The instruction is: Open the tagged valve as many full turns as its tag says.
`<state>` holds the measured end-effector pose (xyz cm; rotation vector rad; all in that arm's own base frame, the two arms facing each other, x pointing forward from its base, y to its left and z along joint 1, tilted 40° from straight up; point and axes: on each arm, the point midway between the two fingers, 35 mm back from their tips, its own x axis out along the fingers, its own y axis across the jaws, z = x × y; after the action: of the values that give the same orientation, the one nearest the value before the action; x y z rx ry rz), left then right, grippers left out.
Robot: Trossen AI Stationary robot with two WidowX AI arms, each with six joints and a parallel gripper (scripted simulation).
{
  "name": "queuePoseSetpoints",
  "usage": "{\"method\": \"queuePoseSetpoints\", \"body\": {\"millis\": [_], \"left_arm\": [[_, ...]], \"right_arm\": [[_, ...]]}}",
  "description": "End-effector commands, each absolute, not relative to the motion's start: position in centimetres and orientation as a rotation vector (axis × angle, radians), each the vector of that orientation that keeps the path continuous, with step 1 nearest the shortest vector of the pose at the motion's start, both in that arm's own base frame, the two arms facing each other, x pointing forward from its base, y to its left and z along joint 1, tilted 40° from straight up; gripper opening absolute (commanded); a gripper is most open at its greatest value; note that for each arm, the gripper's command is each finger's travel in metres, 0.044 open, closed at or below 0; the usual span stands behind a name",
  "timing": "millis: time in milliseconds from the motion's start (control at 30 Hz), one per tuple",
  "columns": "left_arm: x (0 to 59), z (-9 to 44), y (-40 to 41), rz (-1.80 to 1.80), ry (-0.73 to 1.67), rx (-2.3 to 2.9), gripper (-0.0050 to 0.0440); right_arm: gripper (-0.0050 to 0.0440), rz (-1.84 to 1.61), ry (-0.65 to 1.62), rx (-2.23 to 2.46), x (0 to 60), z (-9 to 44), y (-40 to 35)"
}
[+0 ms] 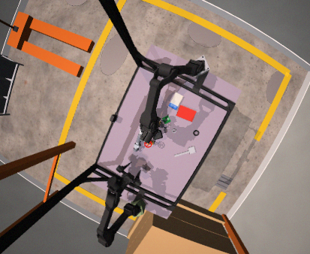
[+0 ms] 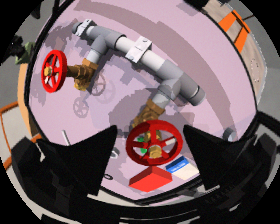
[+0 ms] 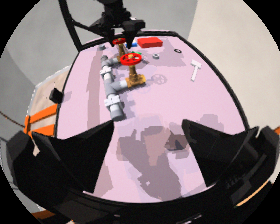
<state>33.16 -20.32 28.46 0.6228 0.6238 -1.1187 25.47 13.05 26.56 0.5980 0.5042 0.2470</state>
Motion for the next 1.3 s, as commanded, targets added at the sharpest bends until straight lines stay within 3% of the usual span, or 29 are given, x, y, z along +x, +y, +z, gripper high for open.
{"method": "queuePoseSetpoints", "body": {"millis": [0, 867, 1200, 1267], "left_arm": [[33.27, 27.65, -20.60, -1.117, 0.638, 0.621, 0.0400], [33.27, 27.65, -20.60, -1.117, 0.638, 0.621, 0.0400], [33.27, 27.65, -20.60, -1.117, 0.638, 0.621, 0.0160], [33.27, 27.65, -20.60, -1.117, 0.638, 0.621, 0.0160]], "right_arm": [[0.0400, 0.248, 0.502, 0.599, 25.44, 26.63, 13.04], [0.0400, 0.248, 0.502, 0.599, 25.44, 26.63, 13.04], [0.0400, 0.248, 0.502, 0.599, 25.44, 26.63, 13.04], [0.0400, 0.248, 0.502, 0.599, 25.44, 26.63, 13.04]]}}
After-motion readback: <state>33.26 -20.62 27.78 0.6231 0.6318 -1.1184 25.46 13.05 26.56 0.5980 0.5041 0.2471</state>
